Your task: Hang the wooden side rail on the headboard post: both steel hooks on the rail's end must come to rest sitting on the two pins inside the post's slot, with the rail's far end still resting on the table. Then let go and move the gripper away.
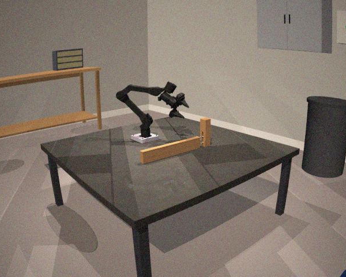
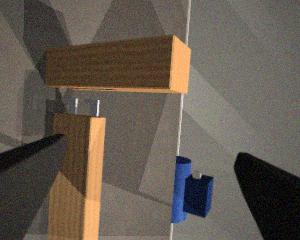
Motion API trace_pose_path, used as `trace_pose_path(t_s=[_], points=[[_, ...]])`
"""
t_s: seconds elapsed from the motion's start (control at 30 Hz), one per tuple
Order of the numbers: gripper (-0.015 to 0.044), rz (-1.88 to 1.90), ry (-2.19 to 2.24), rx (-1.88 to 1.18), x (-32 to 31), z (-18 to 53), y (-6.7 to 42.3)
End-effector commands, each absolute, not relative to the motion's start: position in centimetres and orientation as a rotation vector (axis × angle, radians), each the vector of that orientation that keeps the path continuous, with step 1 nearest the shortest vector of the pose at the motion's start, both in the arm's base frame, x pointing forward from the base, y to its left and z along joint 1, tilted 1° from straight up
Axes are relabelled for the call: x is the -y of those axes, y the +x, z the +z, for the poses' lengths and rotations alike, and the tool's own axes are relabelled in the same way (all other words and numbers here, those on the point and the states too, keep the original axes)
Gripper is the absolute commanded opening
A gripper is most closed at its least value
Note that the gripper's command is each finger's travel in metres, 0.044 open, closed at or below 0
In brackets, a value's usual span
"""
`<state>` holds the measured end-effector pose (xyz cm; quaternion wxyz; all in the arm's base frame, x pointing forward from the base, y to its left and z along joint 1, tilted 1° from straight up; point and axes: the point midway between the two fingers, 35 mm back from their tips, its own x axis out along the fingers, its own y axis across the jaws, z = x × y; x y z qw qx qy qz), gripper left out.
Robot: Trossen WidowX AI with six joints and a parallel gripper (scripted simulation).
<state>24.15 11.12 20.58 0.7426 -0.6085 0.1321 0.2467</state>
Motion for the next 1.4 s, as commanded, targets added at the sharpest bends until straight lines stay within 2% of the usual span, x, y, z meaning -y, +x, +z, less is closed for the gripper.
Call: trace_pose_path(t_s=[0.0,0.3,0.63,1.37], points=[[0.0440,0.508,-1.091,-0.300,-11.8,18.1,25.9],[0.0440,0.434,-0.490,-0.290,-11.4,13.1,28.0],[0.0440,0.406,0.095,-0.270,-9.5,9.6,26.3],[0.0440,0.406,0.105,-0.269,-9.5,9.5,26.2]])
